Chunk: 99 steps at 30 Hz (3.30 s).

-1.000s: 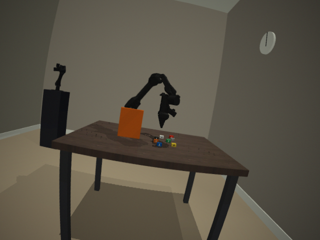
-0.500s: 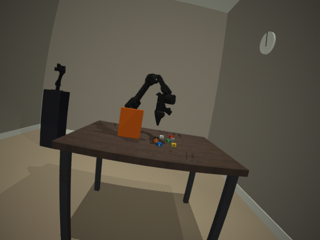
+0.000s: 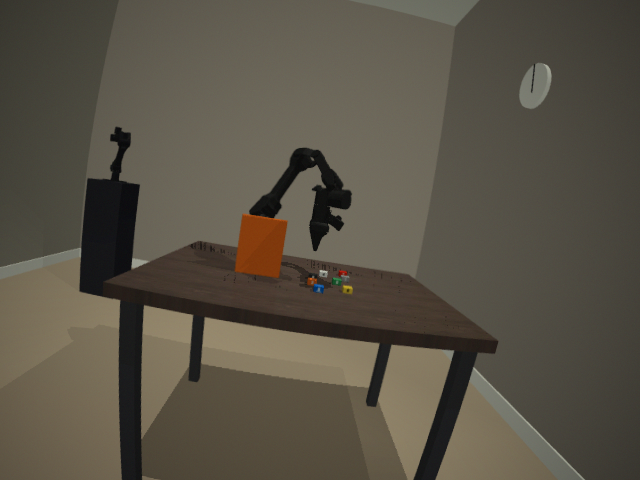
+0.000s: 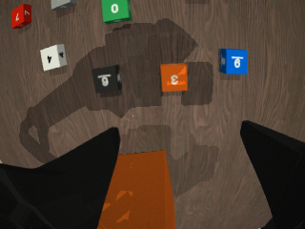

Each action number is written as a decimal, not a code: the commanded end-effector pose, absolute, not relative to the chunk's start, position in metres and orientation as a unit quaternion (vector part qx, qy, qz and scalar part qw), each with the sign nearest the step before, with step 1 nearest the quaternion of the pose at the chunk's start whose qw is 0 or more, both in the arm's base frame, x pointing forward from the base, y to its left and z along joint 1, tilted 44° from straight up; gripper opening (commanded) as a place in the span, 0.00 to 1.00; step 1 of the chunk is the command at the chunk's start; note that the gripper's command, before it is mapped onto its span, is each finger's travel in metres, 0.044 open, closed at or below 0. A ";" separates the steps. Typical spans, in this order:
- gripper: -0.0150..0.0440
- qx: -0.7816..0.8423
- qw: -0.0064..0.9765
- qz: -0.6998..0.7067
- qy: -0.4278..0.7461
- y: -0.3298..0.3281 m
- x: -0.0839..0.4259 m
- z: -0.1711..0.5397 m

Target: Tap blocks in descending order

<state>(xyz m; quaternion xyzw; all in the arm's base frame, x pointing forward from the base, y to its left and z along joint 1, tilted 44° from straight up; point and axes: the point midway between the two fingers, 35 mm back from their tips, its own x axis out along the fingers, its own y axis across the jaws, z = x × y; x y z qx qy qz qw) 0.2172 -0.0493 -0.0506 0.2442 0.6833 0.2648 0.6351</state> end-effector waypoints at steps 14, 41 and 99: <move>0.93 0.245 0.634 0.272 0.681 0.020 0.231 0.010; 0.93 0.246 0.634 0.274 0.680 0.072 0.276 0.054; 0.93 0.245 0.637 0.274 0.678 0.064 0.363 0.039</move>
